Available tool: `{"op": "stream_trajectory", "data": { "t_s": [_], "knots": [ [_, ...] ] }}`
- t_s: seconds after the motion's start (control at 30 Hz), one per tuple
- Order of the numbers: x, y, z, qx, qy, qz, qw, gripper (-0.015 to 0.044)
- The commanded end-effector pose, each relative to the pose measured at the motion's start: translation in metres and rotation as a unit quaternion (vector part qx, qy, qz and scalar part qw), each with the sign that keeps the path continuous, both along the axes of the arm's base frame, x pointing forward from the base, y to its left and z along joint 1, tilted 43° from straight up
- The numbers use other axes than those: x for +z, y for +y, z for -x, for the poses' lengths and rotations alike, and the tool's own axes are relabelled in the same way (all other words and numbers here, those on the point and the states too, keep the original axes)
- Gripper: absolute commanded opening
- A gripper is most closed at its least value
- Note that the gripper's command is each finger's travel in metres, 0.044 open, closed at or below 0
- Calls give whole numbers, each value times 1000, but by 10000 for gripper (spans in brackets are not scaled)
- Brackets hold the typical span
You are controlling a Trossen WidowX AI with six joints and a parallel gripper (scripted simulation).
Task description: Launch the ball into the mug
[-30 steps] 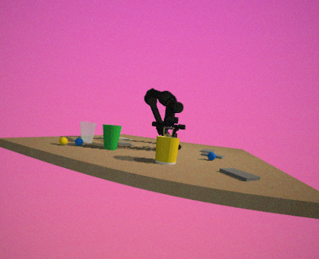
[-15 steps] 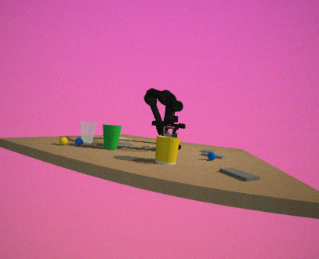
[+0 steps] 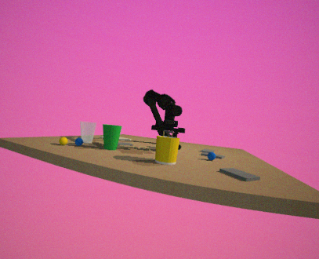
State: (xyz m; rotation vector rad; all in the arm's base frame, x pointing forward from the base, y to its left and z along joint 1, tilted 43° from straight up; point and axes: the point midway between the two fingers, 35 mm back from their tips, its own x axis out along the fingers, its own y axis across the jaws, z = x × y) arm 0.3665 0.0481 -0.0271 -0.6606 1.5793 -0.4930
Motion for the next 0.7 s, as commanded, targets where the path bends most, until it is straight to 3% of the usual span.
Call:
{"op": "stream_trajectory", "data": {
  "t_s": [0.0, 0.3, 0.67],
  "knots": [
    [-4, -2, 1, 6, 1, 1, 1000, 0],
    [-5, -4, 1, 0, 0, 0, 1000, 0],
    [-5, -4, 1, 0, 0, 0, 1000, 289]
  ]
}}
